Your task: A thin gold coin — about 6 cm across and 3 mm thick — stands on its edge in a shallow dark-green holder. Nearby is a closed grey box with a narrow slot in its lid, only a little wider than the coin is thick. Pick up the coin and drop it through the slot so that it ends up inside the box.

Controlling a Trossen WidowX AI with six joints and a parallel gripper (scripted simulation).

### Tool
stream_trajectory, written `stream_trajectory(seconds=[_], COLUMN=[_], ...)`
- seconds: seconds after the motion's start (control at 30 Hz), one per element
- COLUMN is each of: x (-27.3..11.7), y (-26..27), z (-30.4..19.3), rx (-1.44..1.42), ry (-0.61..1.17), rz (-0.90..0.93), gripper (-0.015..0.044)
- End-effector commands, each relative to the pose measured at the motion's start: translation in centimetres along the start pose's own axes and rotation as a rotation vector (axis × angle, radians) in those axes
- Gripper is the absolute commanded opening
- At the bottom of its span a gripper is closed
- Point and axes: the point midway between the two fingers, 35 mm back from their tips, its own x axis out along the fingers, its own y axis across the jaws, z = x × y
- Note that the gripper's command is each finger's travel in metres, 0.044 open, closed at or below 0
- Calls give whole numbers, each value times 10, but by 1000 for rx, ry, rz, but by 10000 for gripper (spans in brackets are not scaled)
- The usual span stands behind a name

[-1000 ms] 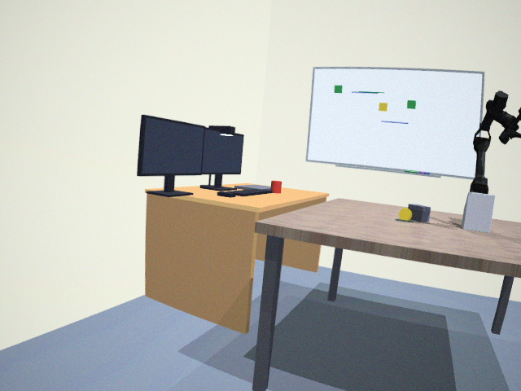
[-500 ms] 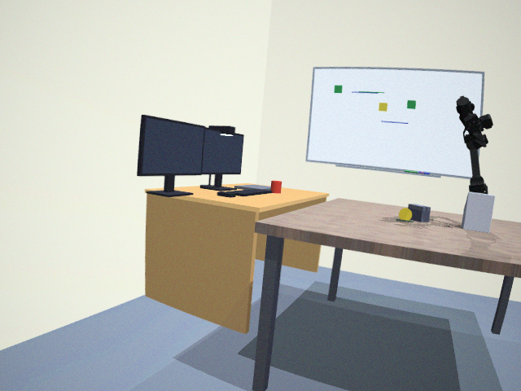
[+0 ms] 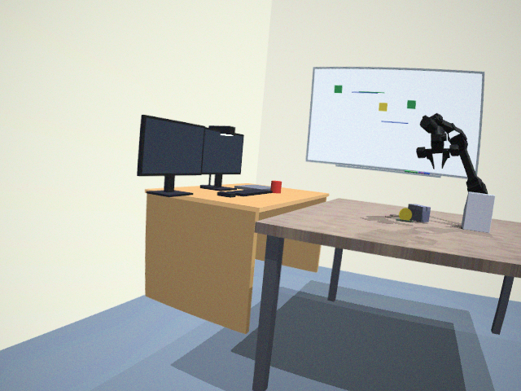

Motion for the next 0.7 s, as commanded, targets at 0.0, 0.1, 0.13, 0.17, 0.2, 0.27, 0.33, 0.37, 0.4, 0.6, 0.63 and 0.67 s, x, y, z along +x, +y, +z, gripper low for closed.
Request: stream_trajectory(seconds=[0.0, 0.1, 0.13, 0.17, 0.2, 0.27, 0.33, 0.37, 0.4, 0.6, 0.63, 0.67], x=[23, 37, 41, 45, 50, 58, 63, 63, 61, 61, 61, 63], y=[-62, -91, -100, -108, -117, -133, -141, -142, -144, -145, -145, -146], z=[-36, -60, -69, -78, -87, -107, -118, -119, -123, -124, -124, -125], rx=[467, 710, 789, 867, 945, 1097, 1183, 1185, 1189, 1190, 1190, 1190], ry=[124, 185, 204, 222, 239, 270, 286, 287, 288, 288, 288, 288], rz=[-125, -205, -234, -264, -297, -365, -408, -409, -412, -412, -412, -412], gripper=[161, 161, 161, 161, 161, 161, 161, 161, 161, 161, 161, 161])
